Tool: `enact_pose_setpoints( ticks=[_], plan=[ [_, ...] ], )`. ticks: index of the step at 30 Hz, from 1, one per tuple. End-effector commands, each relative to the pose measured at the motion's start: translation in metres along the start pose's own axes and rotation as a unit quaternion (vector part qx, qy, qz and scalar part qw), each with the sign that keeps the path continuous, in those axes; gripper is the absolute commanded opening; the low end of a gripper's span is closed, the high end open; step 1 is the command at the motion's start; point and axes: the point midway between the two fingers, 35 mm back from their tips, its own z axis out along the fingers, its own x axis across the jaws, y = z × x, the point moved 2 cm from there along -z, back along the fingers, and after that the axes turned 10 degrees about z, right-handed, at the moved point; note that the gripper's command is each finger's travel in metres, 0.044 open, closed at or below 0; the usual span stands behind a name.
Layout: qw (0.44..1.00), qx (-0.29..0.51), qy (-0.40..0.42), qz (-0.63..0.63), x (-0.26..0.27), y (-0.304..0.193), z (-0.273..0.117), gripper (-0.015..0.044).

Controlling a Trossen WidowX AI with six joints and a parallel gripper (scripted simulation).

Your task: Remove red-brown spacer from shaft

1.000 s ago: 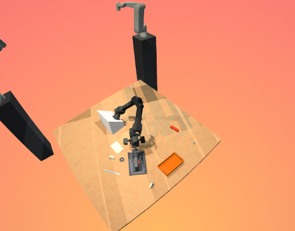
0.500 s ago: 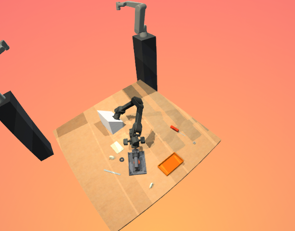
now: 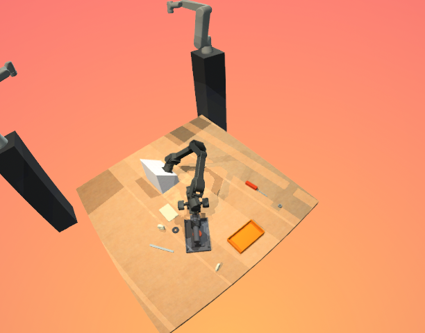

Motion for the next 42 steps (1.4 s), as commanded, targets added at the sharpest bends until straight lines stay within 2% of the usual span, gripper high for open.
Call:
enact_pose_setpoints(
  ticks=[1, 42],
  plan=[
    [1.0, -0.005, -0.001, -0.001, 0.0, 0.004, -0.002, 0.0],
    [1.0, -0.005, -0.001, -0.001, 0.003, 0.018, -0.002, 0.0]
  ],
)
